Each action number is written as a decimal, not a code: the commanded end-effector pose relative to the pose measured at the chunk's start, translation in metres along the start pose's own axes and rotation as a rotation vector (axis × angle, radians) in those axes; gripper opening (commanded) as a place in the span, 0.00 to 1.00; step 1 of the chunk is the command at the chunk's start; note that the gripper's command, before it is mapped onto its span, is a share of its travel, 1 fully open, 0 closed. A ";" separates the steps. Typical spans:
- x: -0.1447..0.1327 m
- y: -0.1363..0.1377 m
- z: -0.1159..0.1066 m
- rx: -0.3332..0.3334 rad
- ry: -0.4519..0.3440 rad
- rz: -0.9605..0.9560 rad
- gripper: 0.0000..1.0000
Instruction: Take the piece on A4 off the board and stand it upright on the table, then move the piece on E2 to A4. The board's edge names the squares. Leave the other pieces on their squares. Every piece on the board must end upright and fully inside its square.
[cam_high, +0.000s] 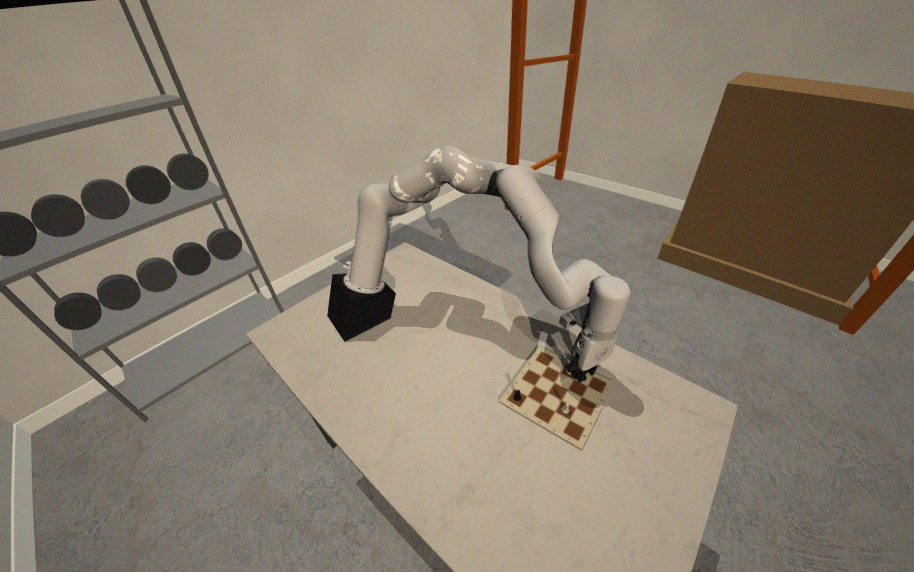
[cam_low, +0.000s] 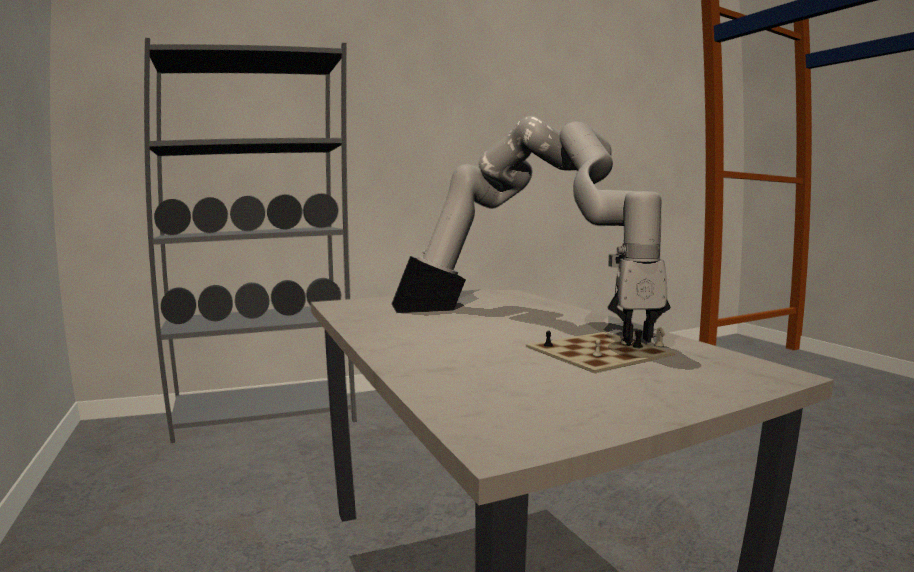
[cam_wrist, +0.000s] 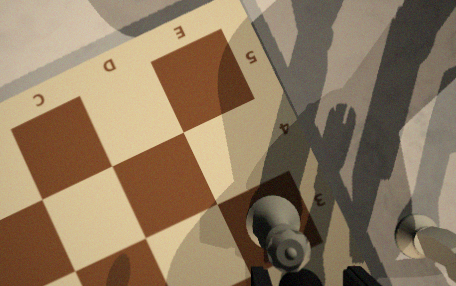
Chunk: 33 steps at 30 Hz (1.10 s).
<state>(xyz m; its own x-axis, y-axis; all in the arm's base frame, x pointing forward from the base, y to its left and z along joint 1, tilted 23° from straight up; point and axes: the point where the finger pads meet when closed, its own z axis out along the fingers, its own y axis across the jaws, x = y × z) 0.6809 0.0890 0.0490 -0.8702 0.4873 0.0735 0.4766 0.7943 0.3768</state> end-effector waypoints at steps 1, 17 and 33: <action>-0.002 0.002 0.000 -0.004 -0.006 -0.001 0.39; -0.002 0.002 0.003 -0.004 -0.006 -0.001 0.39; -0.002 0.002 0.003 -0.004 -0.006 -0.001 0.39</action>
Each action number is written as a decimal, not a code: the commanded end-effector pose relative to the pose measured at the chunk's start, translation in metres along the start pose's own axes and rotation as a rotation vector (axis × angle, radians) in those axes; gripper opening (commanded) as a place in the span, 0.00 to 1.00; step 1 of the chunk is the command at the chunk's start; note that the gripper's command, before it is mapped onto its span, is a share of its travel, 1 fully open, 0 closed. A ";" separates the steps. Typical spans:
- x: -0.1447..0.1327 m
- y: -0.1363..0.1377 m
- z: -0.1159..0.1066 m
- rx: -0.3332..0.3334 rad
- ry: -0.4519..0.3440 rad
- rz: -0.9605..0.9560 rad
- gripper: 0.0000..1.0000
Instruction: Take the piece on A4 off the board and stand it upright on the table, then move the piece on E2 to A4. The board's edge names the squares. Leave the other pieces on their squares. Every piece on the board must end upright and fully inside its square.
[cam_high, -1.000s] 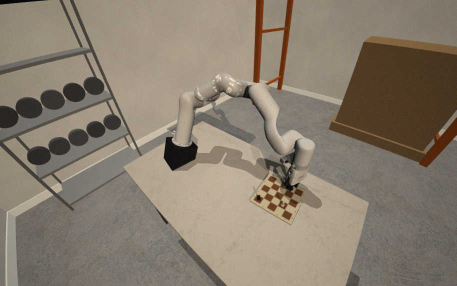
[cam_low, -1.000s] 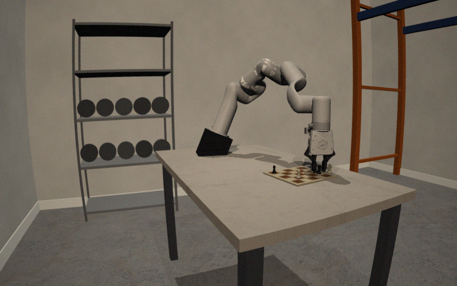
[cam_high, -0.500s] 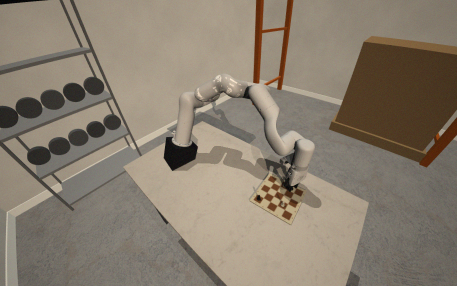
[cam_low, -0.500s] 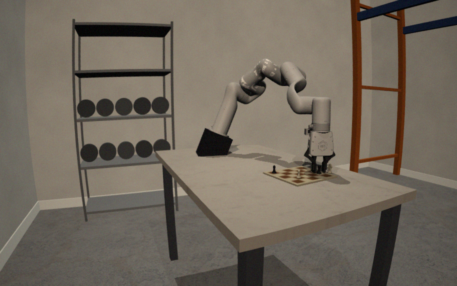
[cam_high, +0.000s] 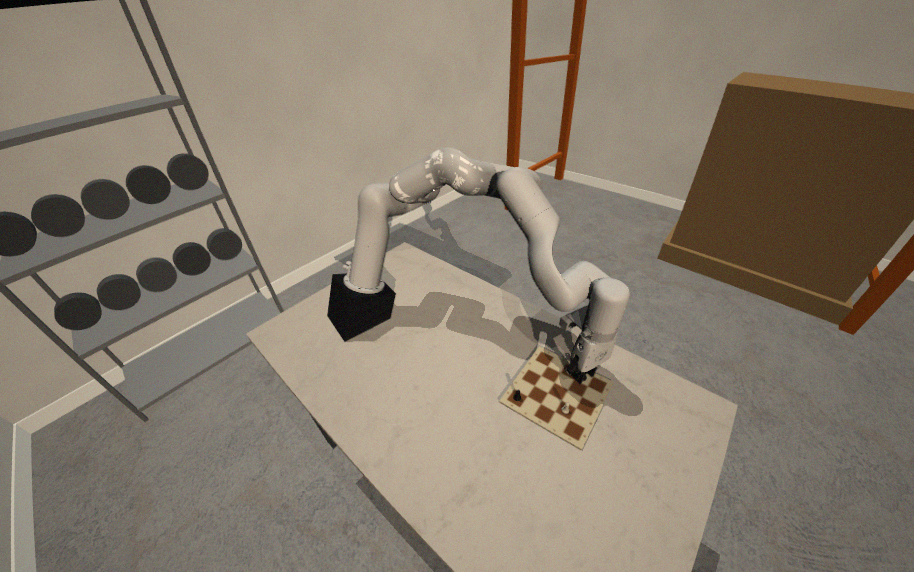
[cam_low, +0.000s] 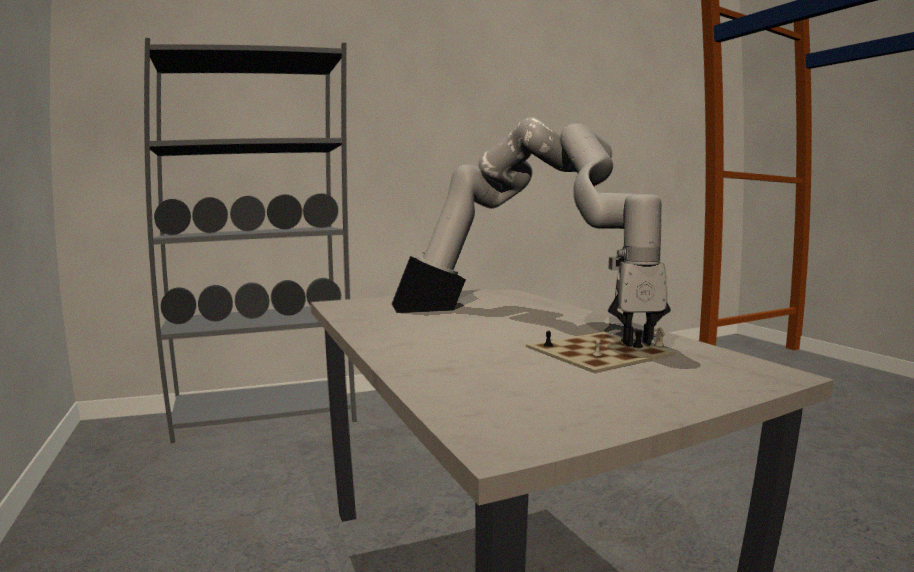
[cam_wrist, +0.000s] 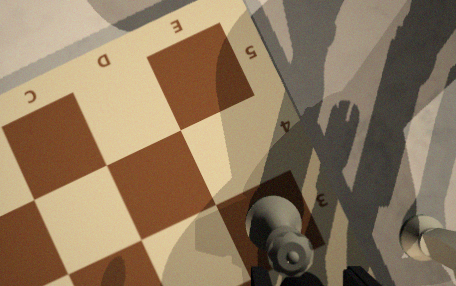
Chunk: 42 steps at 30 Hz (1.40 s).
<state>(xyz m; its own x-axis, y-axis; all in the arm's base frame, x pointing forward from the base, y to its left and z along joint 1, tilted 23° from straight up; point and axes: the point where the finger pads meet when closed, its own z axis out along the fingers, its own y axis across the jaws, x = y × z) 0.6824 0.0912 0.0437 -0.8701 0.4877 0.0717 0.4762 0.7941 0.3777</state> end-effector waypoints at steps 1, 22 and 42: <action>-0.002 0.001 -0.003 -0.003 -0.005 -0.001 0.39; -0.002 0.001 -0.003 -0.003 -0.005 -0.001 0.00; -0.002 0.001 -0.003 -0.003 -0.005 -0.001 0.00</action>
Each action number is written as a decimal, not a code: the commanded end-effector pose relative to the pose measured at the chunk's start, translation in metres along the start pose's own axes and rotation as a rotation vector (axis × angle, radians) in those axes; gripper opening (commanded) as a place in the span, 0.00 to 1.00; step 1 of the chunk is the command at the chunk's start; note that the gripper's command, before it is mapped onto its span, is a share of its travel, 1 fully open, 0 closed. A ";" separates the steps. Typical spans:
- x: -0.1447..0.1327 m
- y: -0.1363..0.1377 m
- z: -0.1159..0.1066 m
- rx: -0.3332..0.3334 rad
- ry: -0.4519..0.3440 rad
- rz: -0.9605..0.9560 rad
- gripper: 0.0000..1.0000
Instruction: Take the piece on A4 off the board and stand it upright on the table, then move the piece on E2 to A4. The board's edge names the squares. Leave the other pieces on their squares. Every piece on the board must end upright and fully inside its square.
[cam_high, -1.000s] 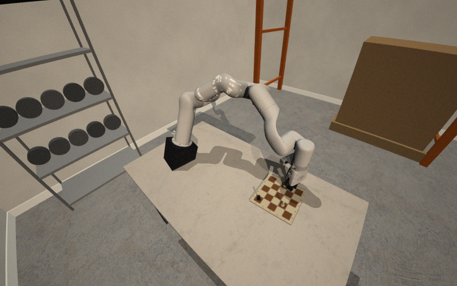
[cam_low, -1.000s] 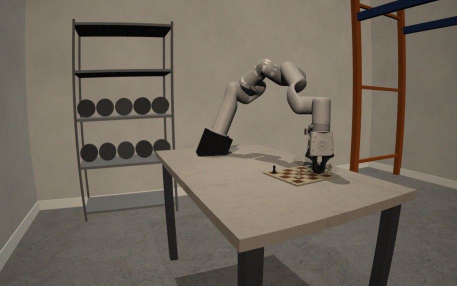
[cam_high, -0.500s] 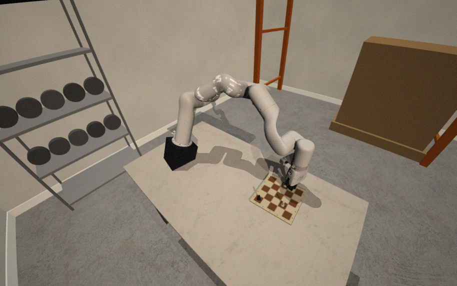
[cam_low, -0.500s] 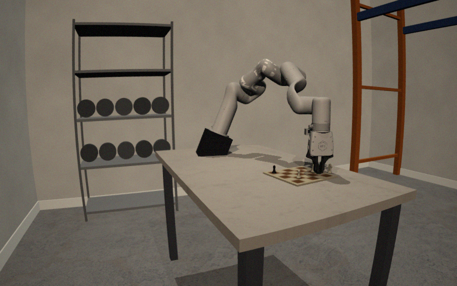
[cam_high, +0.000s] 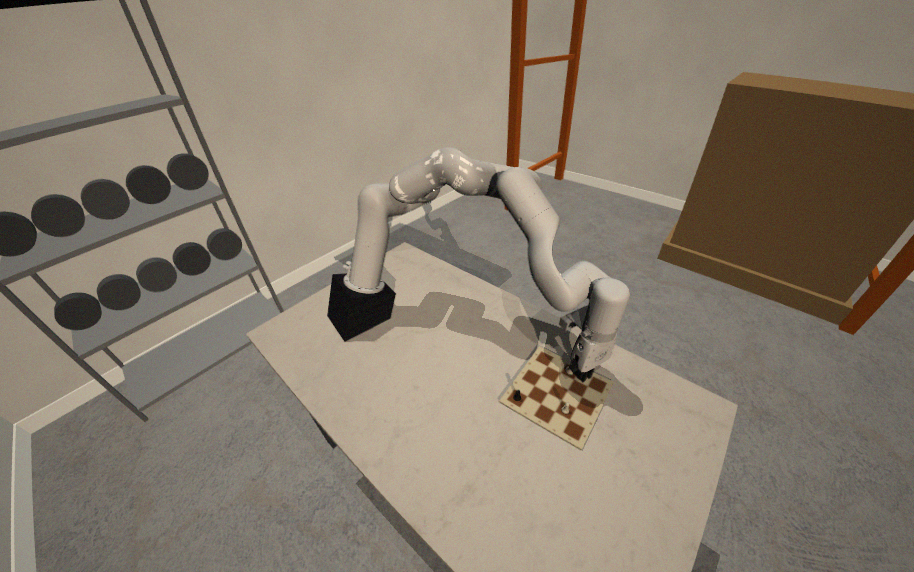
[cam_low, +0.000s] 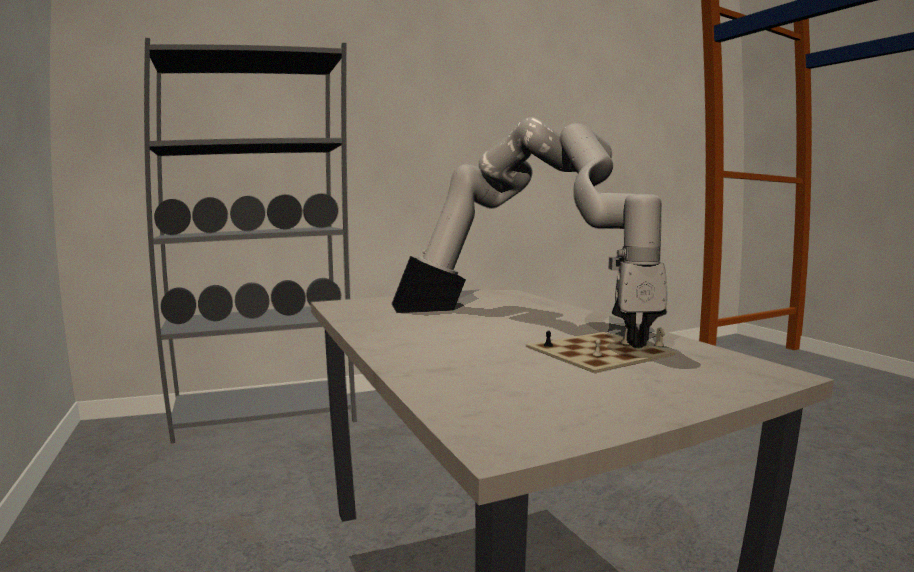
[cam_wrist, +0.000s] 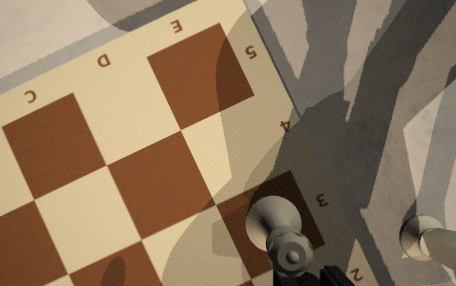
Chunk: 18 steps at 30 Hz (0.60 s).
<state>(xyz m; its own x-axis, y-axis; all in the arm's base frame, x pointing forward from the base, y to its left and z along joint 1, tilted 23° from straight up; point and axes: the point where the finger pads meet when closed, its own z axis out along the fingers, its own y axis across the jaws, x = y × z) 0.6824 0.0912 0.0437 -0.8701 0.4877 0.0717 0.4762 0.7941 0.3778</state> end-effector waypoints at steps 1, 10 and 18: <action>-0.002 0.001 -0.003 -0.003 -0.005 -0.001 0.00; -0.001 0.001 -0.012 -0.003 -0.005 -0.001 0.00; -0.001 0.001 -0.066 -0.003 -0.005 -0.001 0.00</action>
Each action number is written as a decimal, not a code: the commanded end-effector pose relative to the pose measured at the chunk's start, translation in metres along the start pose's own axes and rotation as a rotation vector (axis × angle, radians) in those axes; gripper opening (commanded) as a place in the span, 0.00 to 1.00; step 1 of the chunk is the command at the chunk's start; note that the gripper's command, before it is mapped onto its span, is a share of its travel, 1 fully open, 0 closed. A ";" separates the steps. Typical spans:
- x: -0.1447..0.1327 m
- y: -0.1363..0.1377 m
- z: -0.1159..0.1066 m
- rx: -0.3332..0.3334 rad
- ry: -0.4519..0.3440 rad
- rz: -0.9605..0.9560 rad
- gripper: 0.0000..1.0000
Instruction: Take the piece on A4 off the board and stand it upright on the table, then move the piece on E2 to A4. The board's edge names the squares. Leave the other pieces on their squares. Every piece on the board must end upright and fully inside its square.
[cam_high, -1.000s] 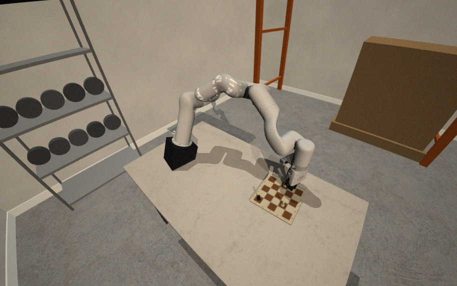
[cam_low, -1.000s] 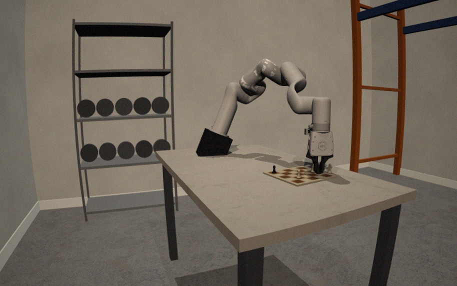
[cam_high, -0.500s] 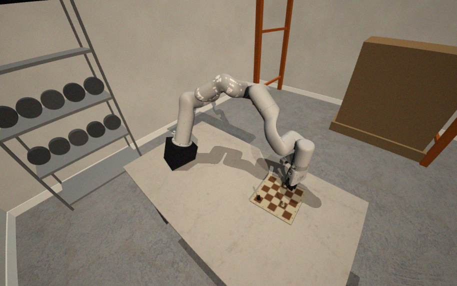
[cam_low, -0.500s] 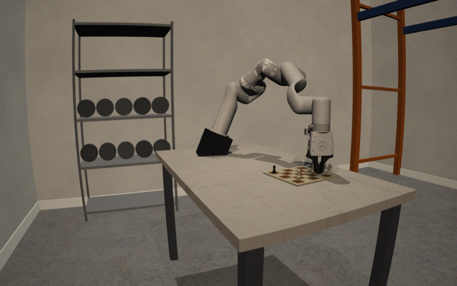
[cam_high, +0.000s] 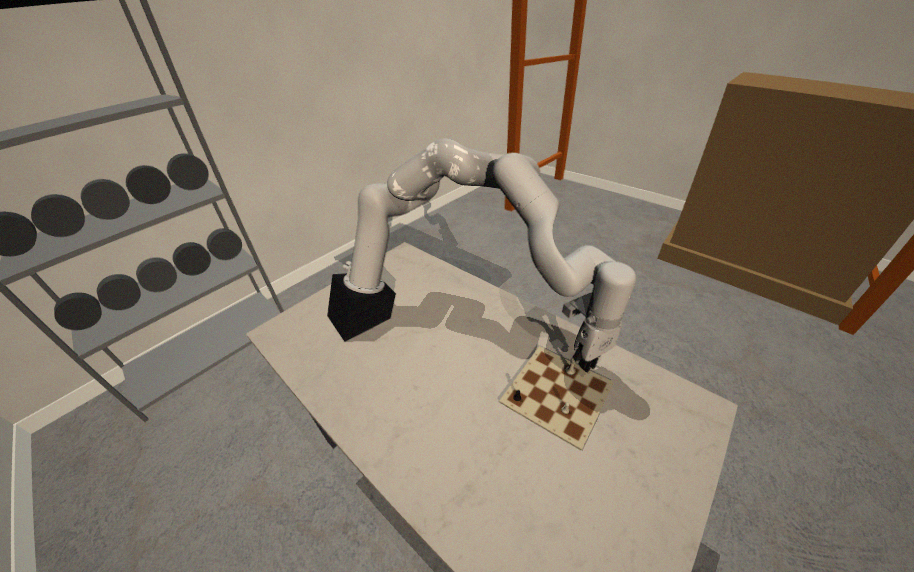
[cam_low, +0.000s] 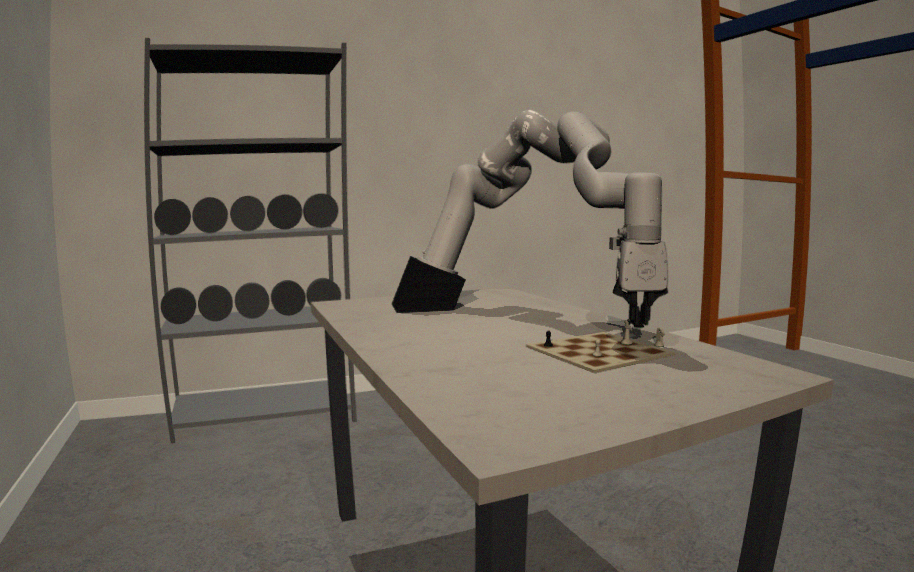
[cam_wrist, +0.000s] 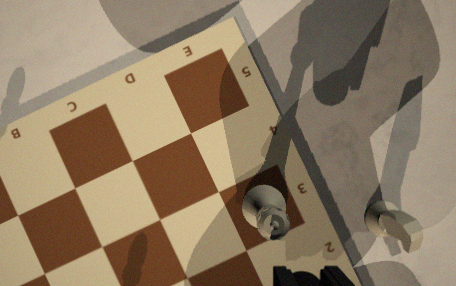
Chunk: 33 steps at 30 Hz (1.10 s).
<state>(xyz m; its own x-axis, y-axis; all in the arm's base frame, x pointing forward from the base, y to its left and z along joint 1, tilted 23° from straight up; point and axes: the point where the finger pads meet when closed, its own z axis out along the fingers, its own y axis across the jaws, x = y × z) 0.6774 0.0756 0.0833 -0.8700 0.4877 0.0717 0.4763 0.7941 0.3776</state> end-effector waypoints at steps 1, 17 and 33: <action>-0.001 0.001 -0.030 -0.003 -0.005 -0.001 0.00; -0.001 0.001 -0.060 -0.003 -0.005 -0.001 0.00; 0.001 -0.168 -0.060 -0.004 -0.004 0.344 0.00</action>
<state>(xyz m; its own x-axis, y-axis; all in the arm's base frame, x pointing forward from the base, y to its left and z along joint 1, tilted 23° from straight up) 0.6031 -0.0586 0.0810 -0.6953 0.6945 0.1852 0.7088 0.6199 0.3366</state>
